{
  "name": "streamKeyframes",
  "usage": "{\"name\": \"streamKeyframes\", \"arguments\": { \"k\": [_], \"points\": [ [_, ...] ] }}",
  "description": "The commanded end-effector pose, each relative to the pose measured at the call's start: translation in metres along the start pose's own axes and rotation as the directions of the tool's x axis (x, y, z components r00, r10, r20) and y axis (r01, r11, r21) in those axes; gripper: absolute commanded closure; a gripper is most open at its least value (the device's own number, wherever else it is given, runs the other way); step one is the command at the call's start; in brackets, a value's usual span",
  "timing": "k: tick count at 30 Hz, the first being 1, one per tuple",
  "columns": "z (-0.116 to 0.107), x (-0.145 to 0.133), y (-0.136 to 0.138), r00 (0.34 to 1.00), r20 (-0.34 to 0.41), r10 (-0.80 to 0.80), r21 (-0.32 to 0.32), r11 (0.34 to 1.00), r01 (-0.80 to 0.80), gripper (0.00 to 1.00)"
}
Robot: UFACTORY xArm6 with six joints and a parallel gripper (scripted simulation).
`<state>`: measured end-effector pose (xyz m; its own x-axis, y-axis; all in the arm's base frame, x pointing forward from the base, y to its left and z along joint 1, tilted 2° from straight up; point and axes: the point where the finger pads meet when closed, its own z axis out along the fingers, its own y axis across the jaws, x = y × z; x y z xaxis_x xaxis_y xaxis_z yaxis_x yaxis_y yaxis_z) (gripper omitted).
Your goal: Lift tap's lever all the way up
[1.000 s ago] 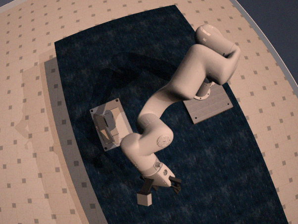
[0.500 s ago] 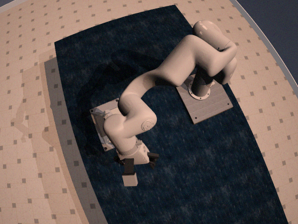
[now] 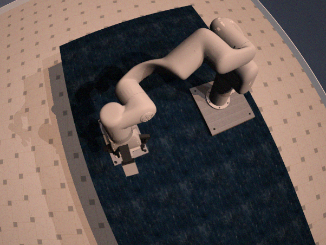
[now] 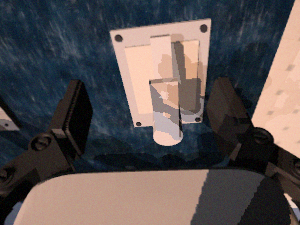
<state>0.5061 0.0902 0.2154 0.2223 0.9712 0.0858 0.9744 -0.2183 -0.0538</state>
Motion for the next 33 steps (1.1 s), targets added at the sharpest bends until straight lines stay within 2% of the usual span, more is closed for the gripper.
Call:
{"name": "streamKeyframes", "arguments": {
  "k": [1, 4, 9, 10, 33],
  "points": [
    [-0.007, -0.039, 0.012, 0.993, 0.081, -0.086, -0.028, 0.996, 0.088, 0.00],
    [-0.010, -0.057, 0.016, 0.986, 0.118, -0.118, -0.031, 0.992, 0.122, 0.00],
    [-0.010, -0.058, 0.016, 0.985, 0.121, -0.120, -0.031, 0.992, 0.124, 0.00],
    [-0.010, -0.058, 0.016, 0.985, 0.121, -0.120, -0.031, 0.992, 0.124, 1.00],
    [-0.010, -0.058, 0.016, 0.985, 0.121, -0.120, -0.031, 0.992, 0.124, 1.00]
  ]
}}
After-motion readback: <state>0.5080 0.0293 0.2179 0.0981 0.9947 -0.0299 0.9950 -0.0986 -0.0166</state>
